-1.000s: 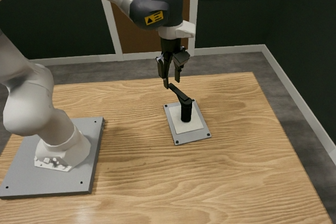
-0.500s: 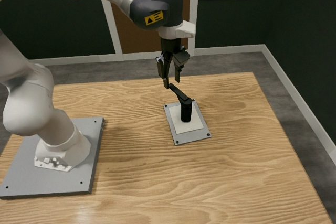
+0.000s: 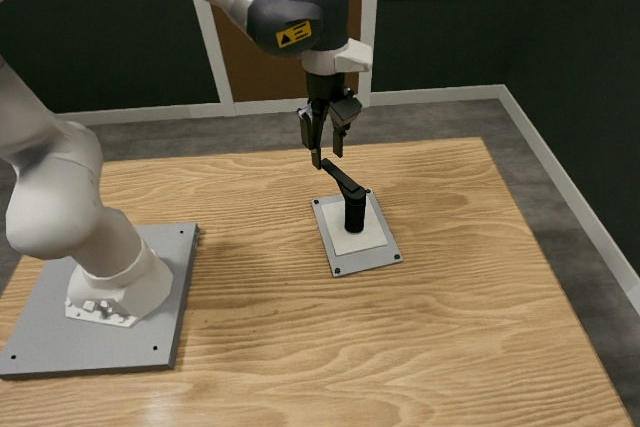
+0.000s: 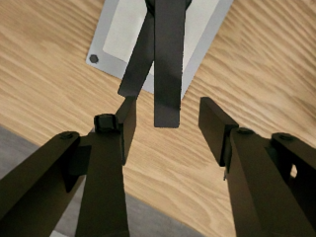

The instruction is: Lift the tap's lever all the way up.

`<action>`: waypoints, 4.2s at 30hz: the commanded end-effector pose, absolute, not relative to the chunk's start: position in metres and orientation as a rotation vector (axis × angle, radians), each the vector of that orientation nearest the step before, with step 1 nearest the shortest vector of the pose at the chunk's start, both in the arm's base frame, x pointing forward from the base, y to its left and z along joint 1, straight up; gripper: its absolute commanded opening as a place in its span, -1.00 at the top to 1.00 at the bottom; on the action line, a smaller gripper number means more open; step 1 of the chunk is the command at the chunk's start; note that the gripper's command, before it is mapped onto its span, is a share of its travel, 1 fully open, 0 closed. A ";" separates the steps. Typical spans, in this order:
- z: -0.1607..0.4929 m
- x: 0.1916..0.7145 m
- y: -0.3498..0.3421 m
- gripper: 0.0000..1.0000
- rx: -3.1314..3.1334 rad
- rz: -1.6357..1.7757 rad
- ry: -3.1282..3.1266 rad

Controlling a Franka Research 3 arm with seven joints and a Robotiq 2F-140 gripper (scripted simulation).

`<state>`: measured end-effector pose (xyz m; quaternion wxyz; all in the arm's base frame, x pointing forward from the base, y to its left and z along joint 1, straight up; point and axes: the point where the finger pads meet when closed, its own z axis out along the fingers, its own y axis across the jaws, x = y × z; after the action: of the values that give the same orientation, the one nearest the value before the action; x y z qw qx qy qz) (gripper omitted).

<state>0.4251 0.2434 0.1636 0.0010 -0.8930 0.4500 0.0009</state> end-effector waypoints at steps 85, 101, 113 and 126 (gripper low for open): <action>0.125 0.428 0.243 0.13 -2.800 -0.004 1.416; 0.119 0.428 0.243 0.13 -2.800 -0.004 1.416; 0.118 0.428 0.243 0.13 -2.800 -0.004 1.416; 0.118 0.428 0.243 0.13 -2.800 -0.004 1.416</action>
<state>0.4271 0.2429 0.1188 0.0018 -0.8933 0.4495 0.0002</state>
